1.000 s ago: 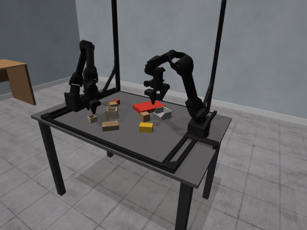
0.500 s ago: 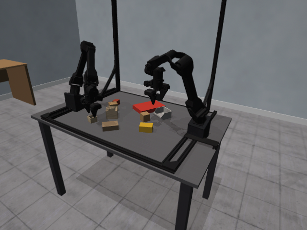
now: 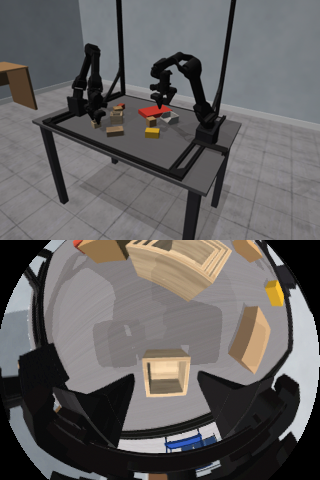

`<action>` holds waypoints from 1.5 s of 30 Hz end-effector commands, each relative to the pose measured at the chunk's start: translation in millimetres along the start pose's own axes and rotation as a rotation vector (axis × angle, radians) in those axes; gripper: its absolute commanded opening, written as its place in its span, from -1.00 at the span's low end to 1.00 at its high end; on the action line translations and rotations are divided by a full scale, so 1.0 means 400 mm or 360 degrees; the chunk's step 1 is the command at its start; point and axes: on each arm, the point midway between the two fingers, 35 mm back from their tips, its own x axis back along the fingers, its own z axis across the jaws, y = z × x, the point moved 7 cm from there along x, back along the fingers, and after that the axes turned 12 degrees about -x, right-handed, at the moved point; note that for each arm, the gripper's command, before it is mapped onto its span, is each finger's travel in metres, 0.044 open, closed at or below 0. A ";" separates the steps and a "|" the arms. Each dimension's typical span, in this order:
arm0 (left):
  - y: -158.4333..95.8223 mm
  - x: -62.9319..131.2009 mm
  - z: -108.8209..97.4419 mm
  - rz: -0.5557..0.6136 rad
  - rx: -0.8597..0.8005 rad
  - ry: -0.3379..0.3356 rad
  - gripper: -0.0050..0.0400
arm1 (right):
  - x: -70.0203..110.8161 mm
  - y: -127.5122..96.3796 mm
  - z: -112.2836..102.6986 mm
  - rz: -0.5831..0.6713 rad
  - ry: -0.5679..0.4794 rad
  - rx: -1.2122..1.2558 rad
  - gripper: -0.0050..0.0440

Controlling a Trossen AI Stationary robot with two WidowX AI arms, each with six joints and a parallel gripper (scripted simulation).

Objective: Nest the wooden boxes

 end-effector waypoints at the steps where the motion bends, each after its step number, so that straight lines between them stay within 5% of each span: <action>1: 0.000 0.000 0.000 0.0000 0.0001 0.0000 1.00 | -0.006 0.001 0.001 -0.0005 0.0005 -0.0001 0.35; 21: 0.000 0.000 0.000 0.0000 0.0001 0.0000 1.00 | -0.006 0.001 0.001 -0.0005 0.0005 -0.0001 -0.09; 24: 0.000 0.000 0.000 0.0000 0.0001 0.0000 1.00 | 0.009 0.001 -0.001 -0.0005 0.0005 -0.0001 -0.38; 26: 0.000 0.000 0.000 0.0000 0.0001 0.0000 1.00 | 0.009 0.001 -0.001 -0.0005 0.0005 -0.0001 -0.38; 30: 0.000 0.000 0.000 0.0000 0.0001 0.0000 1.00 | 0.062 0.001 -0.004 -0.0004 0.0005 -0.0001 -0.77; 35: 0.000 0.000 0.000 0.0000 0.0001 0.0000 1.00 | 0.141 0.000 0.000 -0.0004 0.0005 -0.0001 -0.80; 45: 0.000 0.000 0.000 0.0000 0.0001 0.0000 1.00 | 0.135 0.002 0.000 -0.0015 0.0007 -0.0027 -0.80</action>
